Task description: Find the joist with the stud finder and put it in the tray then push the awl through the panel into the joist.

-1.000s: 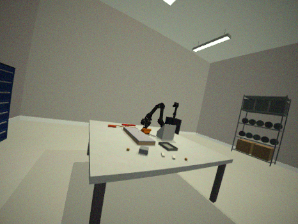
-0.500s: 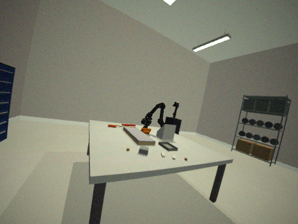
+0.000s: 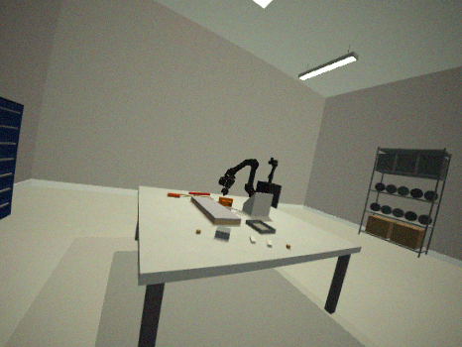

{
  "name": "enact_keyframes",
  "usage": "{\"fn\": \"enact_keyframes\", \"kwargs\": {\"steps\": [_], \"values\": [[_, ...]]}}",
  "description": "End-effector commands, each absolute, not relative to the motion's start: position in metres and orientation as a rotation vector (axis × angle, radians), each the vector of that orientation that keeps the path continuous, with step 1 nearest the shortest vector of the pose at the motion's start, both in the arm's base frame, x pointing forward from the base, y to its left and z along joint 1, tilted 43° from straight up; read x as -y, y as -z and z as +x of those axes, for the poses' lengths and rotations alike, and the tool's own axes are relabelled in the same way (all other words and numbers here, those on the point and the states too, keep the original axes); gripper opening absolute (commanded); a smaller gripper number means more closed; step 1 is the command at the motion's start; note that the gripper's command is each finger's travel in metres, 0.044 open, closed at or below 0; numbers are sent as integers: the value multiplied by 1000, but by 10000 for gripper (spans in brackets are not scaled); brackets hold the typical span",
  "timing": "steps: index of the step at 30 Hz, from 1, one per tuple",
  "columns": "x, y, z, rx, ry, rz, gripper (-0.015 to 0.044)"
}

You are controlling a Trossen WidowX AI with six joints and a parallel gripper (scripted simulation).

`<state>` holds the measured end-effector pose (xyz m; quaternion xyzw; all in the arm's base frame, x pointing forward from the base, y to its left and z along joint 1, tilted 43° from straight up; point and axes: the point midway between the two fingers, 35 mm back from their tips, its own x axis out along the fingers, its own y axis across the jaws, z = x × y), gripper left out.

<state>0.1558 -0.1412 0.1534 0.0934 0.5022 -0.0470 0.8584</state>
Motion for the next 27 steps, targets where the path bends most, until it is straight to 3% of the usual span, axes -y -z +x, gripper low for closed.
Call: {"fn": "enact_keyframes", "kwargs": {"steps": [1, 23, 27], "values": [[124, -198, 152, -1048, 109, 185, 440], [134, -176, 155, -1046, 102, 186, 440], [130, -157, 156, -1157, 203, 350, 440]]}}
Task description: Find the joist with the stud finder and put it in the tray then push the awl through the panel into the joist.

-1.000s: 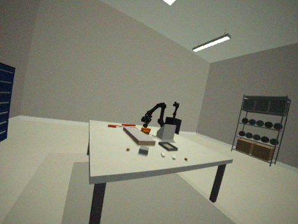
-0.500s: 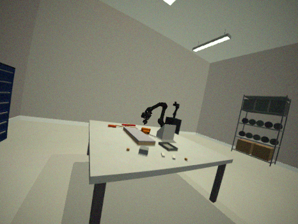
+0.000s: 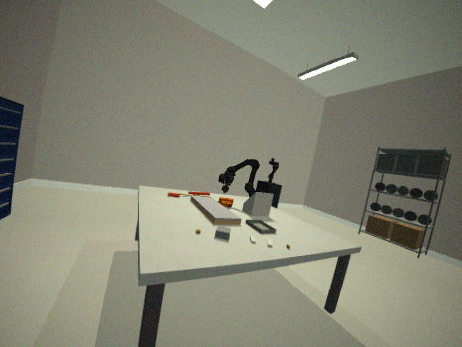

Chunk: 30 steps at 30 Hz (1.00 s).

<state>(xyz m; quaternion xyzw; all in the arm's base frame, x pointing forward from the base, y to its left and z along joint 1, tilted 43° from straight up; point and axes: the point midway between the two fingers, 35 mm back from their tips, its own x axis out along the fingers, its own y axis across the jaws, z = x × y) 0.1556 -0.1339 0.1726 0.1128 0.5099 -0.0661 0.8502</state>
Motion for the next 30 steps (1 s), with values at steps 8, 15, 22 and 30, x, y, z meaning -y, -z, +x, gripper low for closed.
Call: {"fn": "enact_keyframes", "kwargs": {"steps": [8, 15, 22, 30], "values": [[119, -108, 152, -1407, 719, 684, 440], [115, -82, 149, -1332, 1282, 723, 440], [114, -74, 152, -1126, 1552, 641, 440], [111, -73, 160, -764, 1733, 589, 440]]}}
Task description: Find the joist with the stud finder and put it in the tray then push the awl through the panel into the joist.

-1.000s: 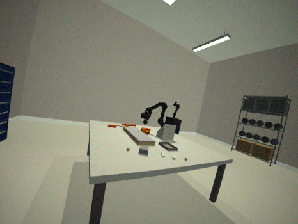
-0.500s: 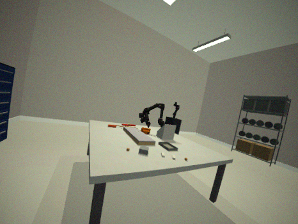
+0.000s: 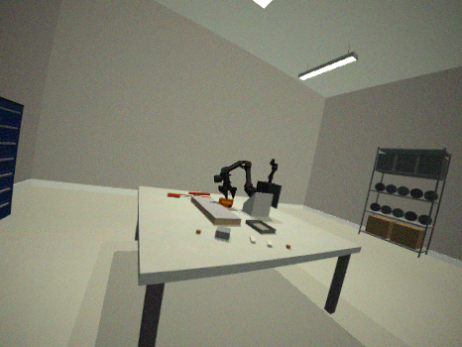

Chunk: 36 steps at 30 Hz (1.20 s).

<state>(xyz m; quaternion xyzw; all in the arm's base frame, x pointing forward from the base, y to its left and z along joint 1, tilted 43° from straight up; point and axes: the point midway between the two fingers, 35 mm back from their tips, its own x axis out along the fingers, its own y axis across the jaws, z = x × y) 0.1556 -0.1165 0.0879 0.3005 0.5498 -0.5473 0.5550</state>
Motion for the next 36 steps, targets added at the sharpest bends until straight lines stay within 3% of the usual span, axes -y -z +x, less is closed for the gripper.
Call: {"fn": "enact_keyframes", "kwargs": {"steps": [1, 11, 36], "values": [[111, -73, 162, -714, 1745, 590, 440], [103, -77, 178, -209, 1754, 665, 440], [104, -76, 178, -193, 1751, 670, 440]]}}
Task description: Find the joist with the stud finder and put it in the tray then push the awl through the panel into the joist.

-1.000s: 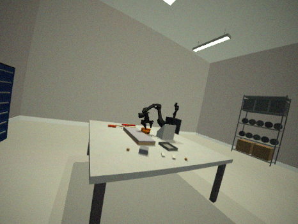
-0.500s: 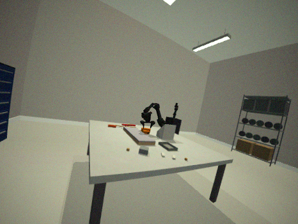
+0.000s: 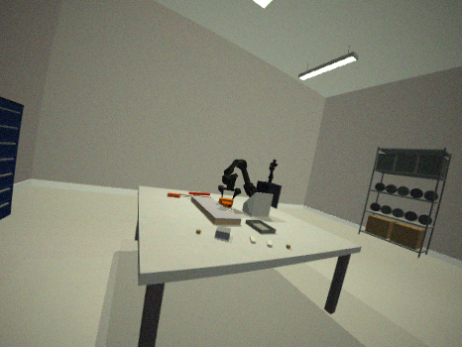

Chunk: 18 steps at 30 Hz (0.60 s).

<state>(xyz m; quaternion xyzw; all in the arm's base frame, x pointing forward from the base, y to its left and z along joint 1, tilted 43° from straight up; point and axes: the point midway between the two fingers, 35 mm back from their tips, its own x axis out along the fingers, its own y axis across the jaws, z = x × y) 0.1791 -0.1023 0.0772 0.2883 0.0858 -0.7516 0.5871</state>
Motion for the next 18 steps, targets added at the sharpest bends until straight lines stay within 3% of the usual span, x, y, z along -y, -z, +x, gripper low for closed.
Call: {"fn": "enact_keyframes", "kwargs": {"steps": [1, 18], "values": [[104, -75, 178, -193, 1751, 670, 440], [122, -55, 178, -200, 1750, 673, 440]]}}
